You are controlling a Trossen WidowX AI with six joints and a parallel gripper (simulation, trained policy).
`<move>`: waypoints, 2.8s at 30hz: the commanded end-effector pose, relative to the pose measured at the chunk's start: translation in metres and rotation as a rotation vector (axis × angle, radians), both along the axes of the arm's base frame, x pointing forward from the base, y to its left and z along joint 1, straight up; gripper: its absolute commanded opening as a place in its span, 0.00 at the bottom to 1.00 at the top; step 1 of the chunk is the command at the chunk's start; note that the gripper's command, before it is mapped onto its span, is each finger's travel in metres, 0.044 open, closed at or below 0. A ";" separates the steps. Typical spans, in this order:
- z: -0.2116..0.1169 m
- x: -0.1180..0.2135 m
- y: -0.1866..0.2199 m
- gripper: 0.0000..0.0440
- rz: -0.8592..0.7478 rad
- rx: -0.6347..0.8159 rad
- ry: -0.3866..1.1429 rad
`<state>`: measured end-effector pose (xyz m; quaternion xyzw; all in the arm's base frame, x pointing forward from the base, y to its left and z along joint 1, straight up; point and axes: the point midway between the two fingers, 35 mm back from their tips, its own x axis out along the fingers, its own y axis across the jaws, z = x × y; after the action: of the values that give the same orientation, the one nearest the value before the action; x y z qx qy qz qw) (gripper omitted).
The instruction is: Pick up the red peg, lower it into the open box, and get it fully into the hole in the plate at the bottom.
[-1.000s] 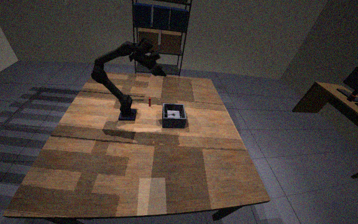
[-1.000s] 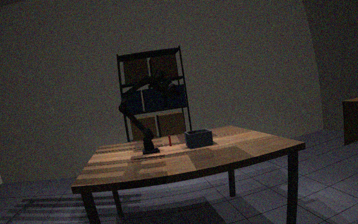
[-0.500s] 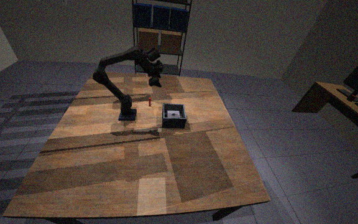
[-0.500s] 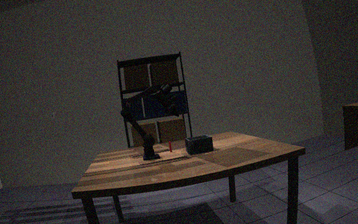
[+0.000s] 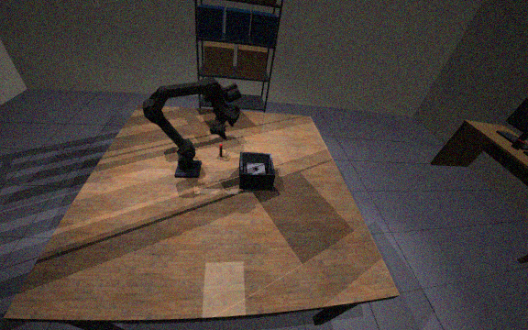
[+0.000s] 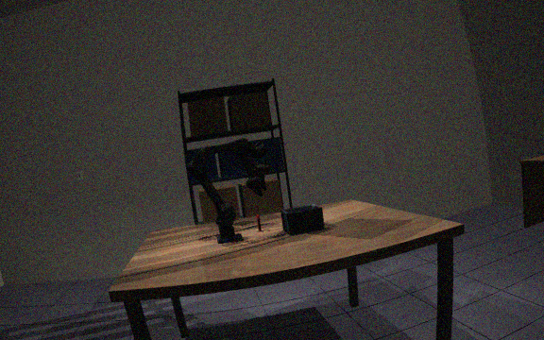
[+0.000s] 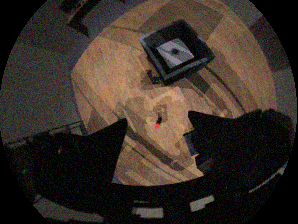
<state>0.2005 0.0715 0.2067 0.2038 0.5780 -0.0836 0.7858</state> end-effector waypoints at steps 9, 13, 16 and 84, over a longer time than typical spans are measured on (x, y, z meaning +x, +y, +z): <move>-0.064 -0.018 0.023 1.00 -0.298 -0.007 0.209; -0.085 -0.020 0.031 1.00 -0.372 0.000 0.230; -0.100 -0.019 0.036 1.00 -0.412 0.011 0.234; -0.027 0.076 -0.042 0.00 -0.543 0.002 -0.072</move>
<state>0.2701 0.0399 0.1751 0.3555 0.4797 -0.2740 0.7540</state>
